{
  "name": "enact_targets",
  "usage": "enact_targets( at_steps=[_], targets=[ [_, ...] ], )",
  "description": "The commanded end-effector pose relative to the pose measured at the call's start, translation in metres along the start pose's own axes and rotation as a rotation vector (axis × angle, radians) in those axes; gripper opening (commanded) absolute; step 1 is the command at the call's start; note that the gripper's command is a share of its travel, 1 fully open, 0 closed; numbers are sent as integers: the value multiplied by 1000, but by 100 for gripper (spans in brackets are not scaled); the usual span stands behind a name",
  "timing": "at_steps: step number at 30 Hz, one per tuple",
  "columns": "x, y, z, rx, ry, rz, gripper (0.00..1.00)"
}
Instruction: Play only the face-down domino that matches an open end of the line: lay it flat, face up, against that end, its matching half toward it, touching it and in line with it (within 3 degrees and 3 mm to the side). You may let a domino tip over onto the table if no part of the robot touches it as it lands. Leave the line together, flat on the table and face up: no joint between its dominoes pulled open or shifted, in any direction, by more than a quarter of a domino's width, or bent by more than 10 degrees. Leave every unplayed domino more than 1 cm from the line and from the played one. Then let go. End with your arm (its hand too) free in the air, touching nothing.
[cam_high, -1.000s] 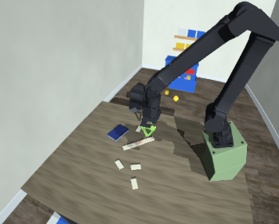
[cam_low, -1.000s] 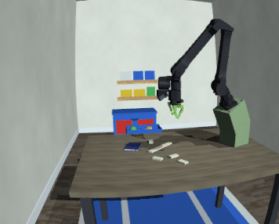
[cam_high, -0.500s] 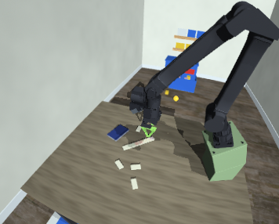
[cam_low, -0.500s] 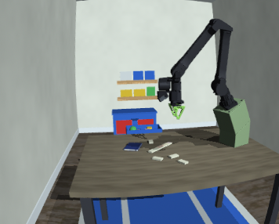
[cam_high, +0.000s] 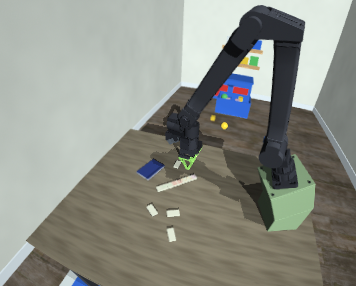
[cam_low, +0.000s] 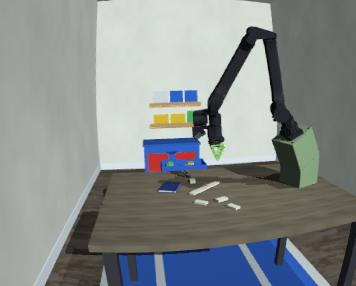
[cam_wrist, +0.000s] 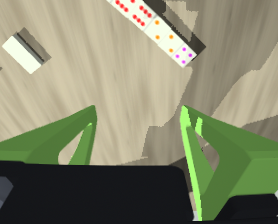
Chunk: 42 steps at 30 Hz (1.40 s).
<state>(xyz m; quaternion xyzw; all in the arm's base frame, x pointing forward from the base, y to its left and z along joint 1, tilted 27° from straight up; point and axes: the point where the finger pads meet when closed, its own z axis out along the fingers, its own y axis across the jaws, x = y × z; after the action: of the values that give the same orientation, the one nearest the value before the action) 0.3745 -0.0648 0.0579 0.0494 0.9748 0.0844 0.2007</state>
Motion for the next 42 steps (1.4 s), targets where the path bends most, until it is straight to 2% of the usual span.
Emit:
enact_targets(
  at_steps=[1,2,11,18,19,28,35,36,42],
  targets=[
    [-26,1,-13,5,-62,-39,70],
    [-9,-6,1,3,-12,-5,70],
    [-76,-60,21,10,-89,-70,70],
    [-76,-60,21,10,-89,-70,70],
    [-66,-65,31,5,-55,-34,70],
    [-132,-119,48,12,-89,-83,70],
    [-132,-119,48,12,-89,-83,70],
    [-120,-117,56,8,-69,-56,70],
    [-127,-120,49,11,-76,-73,70]
  ],
)
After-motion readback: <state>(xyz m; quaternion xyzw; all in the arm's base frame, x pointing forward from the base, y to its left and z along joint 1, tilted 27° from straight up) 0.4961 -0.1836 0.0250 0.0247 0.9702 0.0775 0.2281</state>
